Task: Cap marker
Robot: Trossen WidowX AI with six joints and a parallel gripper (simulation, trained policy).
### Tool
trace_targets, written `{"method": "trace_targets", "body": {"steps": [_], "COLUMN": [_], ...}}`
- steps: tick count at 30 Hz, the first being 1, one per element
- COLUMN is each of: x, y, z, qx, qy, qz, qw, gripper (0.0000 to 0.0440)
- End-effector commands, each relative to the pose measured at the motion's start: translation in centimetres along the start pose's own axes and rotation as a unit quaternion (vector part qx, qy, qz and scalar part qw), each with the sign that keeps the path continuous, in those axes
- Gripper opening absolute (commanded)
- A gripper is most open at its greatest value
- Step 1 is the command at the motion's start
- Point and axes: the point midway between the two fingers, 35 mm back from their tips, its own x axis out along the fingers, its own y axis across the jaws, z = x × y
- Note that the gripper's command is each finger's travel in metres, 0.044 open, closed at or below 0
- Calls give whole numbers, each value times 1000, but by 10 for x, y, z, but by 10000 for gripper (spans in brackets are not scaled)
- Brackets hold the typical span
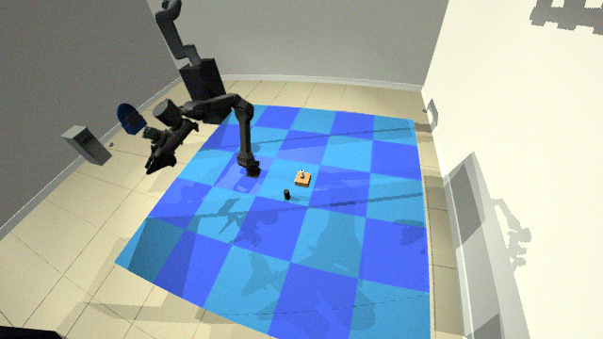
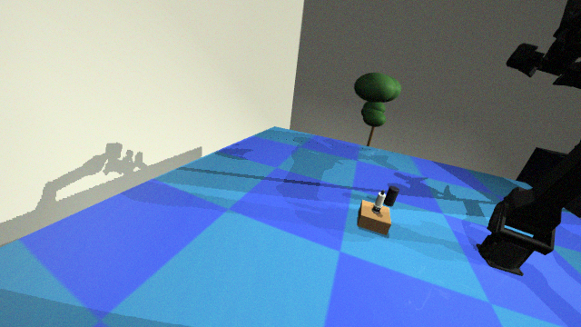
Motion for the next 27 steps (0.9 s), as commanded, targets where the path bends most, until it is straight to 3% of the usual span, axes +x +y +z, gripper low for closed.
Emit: {"method": "trace_targets", "body": {"steps": [1, 27], "x": [4, 7], "y": [6, 66], "z": [-11, -76], "qx": [0, 1], "qy": [16, 114], "qz": [4, 59], "qw": [1000, 992], "gripper": [262, 293]}}
